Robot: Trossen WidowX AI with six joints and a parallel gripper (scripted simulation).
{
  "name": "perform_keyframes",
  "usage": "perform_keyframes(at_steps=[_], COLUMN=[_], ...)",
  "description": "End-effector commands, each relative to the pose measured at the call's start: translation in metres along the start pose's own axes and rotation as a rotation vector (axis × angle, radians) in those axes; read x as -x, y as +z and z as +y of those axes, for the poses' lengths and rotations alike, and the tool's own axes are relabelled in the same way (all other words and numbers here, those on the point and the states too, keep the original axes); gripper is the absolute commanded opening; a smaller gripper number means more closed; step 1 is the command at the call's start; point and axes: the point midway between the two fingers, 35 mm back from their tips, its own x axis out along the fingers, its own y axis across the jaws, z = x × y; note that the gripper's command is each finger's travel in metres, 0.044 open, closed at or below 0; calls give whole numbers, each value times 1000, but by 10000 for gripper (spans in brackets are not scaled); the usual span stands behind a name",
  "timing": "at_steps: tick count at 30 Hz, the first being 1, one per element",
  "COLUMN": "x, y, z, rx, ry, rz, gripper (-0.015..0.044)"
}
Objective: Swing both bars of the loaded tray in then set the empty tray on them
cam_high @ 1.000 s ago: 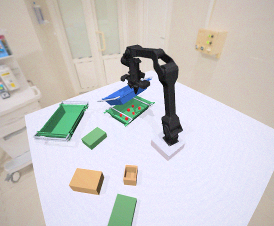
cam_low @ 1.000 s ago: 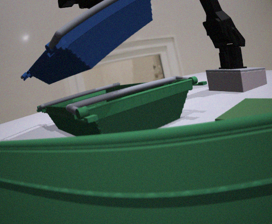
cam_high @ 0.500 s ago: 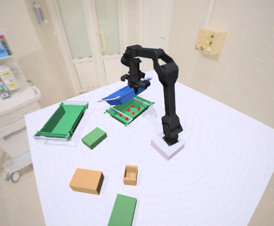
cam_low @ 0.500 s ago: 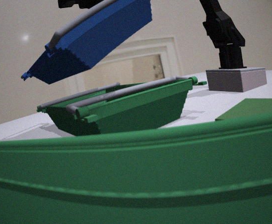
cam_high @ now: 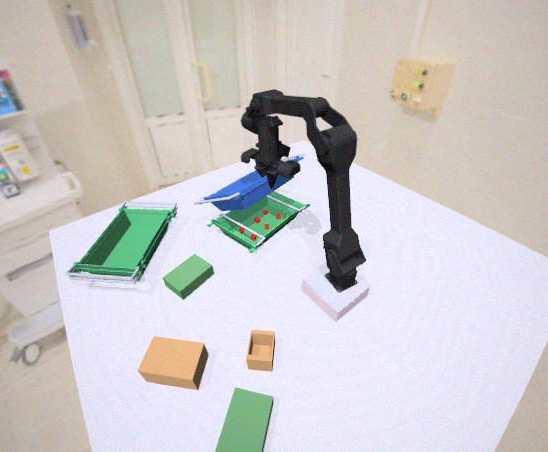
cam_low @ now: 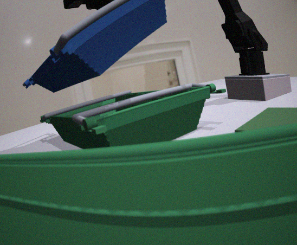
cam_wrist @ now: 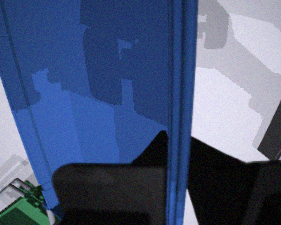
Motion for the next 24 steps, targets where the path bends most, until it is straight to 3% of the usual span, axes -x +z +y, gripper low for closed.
perform_keyframes(at_steps=[1,24], x=[3,-14], y=[0,0], z=[1,2], rx=[0,0], ry=[16,16], rz=[0,0], gripper=[0,0])
